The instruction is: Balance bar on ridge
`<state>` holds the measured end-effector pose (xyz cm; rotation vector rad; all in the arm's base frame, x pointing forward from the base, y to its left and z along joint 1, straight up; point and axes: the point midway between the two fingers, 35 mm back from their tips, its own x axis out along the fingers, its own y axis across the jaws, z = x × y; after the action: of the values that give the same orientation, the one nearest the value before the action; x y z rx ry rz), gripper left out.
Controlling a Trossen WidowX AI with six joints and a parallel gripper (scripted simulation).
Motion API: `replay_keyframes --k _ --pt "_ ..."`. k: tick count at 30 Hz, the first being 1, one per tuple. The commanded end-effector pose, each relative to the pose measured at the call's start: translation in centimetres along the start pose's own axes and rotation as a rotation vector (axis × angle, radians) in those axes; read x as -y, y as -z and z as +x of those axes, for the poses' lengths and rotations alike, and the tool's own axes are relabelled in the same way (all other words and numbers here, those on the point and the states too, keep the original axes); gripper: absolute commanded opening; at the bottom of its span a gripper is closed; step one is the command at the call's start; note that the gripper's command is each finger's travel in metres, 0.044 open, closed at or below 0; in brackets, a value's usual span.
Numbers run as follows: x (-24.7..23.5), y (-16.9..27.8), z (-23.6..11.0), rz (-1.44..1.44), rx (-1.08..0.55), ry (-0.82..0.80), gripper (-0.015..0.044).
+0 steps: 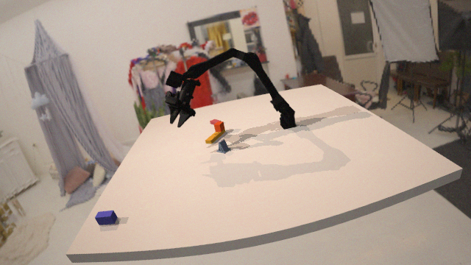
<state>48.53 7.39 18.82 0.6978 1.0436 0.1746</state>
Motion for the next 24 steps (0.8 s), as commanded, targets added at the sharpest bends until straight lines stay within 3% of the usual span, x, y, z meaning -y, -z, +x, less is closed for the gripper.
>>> replay_keyframes --k 1,24 --pt "0.9 0.1 -0.5 -0.08 -0.005 0.042 0.0315" --pt "6.5 2.7 -3.4 -0.645 -0.212 0.28 0.0315"
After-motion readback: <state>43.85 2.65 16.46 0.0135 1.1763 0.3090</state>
